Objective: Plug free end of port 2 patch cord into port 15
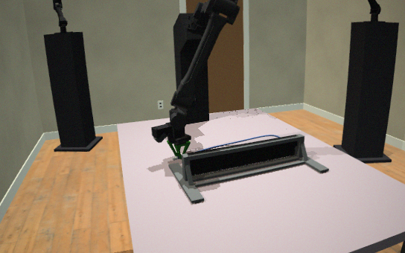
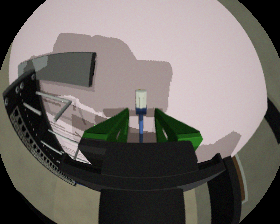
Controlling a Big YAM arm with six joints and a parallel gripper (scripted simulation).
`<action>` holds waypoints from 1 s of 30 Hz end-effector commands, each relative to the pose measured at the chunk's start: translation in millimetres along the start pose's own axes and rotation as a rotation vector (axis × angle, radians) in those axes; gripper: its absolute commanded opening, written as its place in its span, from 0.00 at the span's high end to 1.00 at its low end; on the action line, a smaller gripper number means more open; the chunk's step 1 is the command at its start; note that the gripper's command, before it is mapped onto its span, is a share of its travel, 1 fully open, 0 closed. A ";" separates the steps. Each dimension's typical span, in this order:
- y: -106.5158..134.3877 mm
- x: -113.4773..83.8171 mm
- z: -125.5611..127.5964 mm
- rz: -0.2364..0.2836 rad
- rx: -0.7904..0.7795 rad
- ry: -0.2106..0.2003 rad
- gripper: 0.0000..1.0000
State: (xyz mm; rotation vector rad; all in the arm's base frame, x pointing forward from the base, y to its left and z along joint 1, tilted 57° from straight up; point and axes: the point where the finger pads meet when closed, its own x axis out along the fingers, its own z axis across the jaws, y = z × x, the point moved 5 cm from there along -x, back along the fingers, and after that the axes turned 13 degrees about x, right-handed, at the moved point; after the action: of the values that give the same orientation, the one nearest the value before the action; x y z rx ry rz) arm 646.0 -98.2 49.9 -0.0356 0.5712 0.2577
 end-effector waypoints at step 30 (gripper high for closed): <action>9.3 6.9 -11.5 0.010 0.010 0.017 1.00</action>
State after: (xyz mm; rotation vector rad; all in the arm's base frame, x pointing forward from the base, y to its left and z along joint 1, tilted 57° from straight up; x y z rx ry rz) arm 647.5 -98.5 51.0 -0.0366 0.5682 0.2573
